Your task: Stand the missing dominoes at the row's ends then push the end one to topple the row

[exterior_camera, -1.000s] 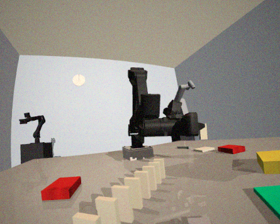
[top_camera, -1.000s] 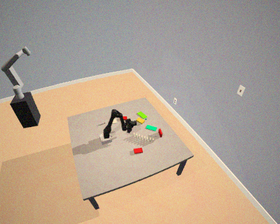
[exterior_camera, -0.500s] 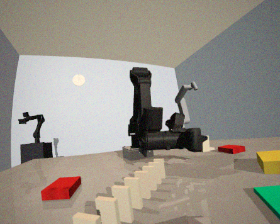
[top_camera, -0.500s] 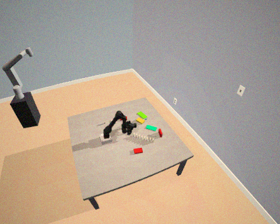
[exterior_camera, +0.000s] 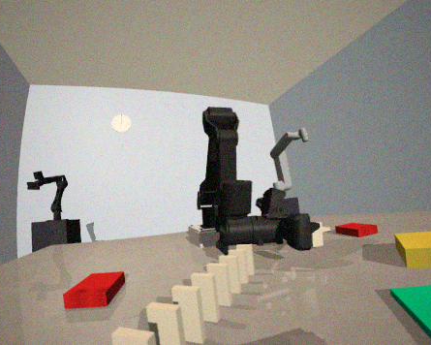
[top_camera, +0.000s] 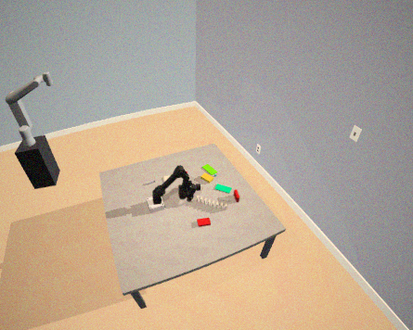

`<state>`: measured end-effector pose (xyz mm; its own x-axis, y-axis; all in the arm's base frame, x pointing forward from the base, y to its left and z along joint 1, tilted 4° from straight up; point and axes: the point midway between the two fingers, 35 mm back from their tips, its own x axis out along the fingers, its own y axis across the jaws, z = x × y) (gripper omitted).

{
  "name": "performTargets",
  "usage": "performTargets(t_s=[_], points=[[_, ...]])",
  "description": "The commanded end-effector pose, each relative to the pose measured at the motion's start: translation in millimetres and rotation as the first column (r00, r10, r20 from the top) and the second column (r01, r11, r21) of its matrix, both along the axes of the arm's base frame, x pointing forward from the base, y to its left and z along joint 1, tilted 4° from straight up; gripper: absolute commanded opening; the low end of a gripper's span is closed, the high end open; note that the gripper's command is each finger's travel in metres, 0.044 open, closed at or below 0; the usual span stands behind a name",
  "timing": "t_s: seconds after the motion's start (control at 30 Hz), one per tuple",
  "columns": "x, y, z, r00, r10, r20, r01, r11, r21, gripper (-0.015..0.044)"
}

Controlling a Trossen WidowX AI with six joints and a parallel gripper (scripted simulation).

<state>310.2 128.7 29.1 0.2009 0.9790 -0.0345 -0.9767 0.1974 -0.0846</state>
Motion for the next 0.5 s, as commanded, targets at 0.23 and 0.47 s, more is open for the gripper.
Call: performTargets(t_s=[0.23,0.47], points=[[0.2,0.1,-3.0,1.000,-0.005,-0.009,0.005,1.000,0.000,0.0099],[0.2,0.1,-3.0,1.000,-0.005,-0.009,0.005,1.000,0.000,0.0283]])
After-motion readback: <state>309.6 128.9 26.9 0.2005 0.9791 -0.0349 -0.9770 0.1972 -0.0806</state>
